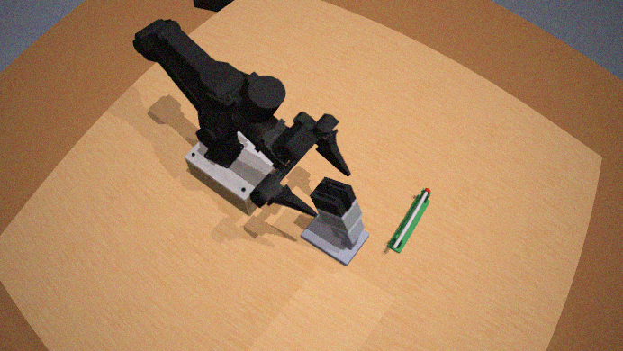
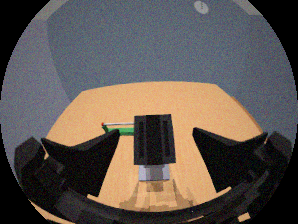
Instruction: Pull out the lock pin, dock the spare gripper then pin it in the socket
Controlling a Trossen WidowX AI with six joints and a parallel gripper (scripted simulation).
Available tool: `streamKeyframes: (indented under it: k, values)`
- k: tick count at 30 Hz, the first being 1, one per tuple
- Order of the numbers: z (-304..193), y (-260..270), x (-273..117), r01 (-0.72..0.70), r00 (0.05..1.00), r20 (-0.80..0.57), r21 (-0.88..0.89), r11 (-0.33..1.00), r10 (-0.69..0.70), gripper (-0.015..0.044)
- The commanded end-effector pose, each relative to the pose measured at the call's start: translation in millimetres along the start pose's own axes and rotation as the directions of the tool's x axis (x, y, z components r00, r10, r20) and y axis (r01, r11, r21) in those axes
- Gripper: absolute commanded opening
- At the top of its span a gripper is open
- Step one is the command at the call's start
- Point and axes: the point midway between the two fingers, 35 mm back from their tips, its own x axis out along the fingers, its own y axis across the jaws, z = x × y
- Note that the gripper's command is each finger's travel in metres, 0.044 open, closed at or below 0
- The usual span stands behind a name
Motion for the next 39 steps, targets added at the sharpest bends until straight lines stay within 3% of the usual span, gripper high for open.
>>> streamKeyframes:
  k: [1,39]
  values:
    - [6,0,-6,-0.001,1.000,0.002,-0.002,1.000,0.001,0.0440]
    - [57,-2,-44,0.020,1.000,0.006,0.024,0.999,-0.021,0.0440]
